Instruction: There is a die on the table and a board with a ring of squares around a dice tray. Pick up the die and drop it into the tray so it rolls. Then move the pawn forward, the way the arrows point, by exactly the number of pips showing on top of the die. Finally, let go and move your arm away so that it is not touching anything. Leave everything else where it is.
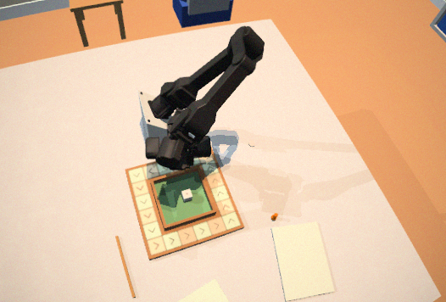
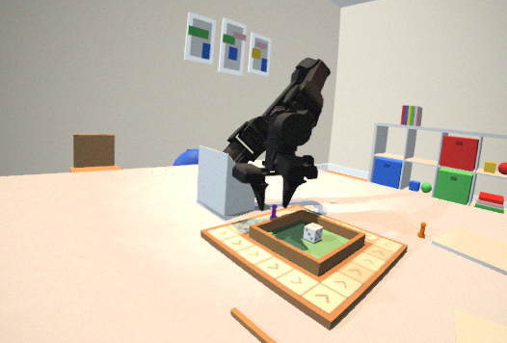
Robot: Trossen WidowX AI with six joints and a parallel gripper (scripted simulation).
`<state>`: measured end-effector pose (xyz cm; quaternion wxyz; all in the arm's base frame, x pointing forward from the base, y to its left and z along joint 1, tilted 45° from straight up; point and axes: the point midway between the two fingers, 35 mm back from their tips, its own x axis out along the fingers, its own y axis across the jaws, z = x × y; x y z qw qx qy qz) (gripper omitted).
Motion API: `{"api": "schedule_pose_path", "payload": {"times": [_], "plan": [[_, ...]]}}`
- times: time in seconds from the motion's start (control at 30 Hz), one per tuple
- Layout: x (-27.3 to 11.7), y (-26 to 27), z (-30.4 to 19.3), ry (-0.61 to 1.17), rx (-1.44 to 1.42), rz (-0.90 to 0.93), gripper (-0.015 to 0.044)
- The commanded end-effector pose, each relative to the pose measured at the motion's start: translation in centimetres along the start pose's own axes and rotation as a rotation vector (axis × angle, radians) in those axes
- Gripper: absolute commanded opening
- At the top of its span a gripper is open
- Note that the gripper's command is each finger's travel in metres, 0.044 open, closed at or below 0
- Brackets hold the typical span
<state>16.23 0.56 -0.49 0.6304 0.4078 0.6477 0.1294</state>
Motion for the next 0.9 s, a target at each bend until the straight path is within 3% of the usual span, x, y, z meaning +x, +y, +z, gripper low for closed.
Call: {"api": "schedule_pose_path", "payload": {"times": [0.0,0.1,0.23,0.47,0.87], "plan": [[-3.1,-0.1,0.5,-0.016,-0.005,-0.004,0.0368],[-4.0,-0.1,0.4,-0.014,-0.004,-0.001,0.0440],[-4.7,-0.2,0.6,-0.015,-0.026,-0.004,0.0440],[-12.1,-2.0,1.4,-0.013,-0.245,-0.006,0.0440],[-11.3,-1.8,1.7,-0.028,-0.217,-0.012,0.0440]]}}
